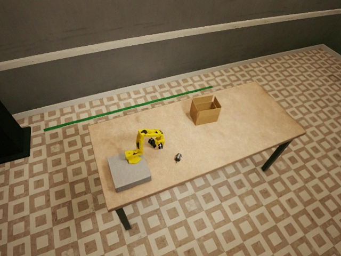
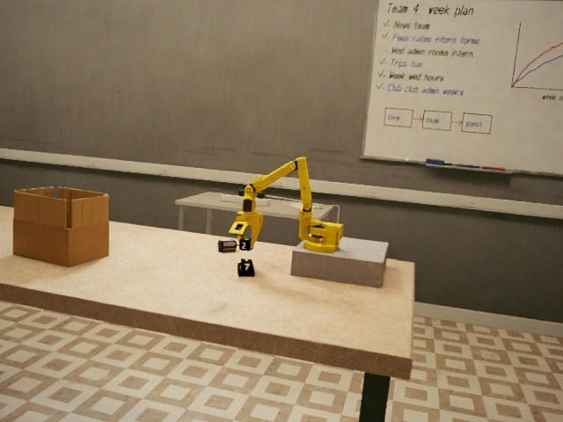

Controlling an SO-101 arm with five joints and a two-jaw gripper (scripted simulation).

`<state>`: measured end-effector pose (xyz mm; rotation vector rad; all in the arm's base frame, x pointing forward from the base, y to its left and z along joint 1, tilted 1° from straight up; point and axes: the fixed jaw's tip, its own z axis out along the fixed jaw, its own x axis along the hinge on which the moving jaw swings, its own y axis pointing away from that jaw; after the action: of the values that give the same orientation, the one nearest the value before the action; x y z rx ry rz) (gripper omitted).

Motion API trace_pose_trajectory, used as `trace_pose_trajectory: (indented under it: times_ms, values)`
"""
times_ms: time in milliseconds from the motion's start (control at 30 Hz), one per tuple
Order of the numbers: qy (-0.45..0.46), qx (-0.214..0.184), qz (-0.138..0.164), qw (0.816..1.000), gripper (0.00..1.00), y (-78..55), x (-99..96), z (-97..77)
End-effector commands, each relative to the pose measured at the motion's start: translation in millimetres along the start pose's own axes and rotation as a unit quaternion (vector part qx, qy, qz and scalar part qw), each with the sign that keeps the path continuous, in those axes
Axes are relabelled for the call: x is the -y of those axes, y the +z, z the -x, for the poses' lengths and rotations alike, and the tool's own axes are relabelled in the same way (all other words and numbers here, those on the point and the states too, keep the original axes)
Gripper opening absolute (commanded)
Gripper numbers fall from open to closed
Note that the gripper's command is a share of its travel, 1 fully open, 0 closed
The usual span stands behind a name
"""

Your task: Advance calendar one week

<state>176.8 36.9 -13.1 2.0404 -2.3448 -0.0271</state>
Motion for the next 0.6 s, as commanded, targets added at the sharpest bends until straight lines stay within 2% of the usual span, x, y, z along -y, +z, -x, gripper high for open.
trace_pose_trajectory:
  times_ms: [0, 300, 367, 567]
  values:
    - [0.012, 0.005, -0.013, 1.0, 0.0, -3.7, 3.4, 0.7]
    - [0.109, 0.024, -0.049, 0.993, 0.0, -0.1, 6.9, 4.4]
    - [0.109, 0.024, -0.049, 0.993, 0.0, -0.1, 6.9, 4.4]
    - [0.183, 0.043, -0.074, 0.979, 0.0, 1.8, 9.5, 7.1]
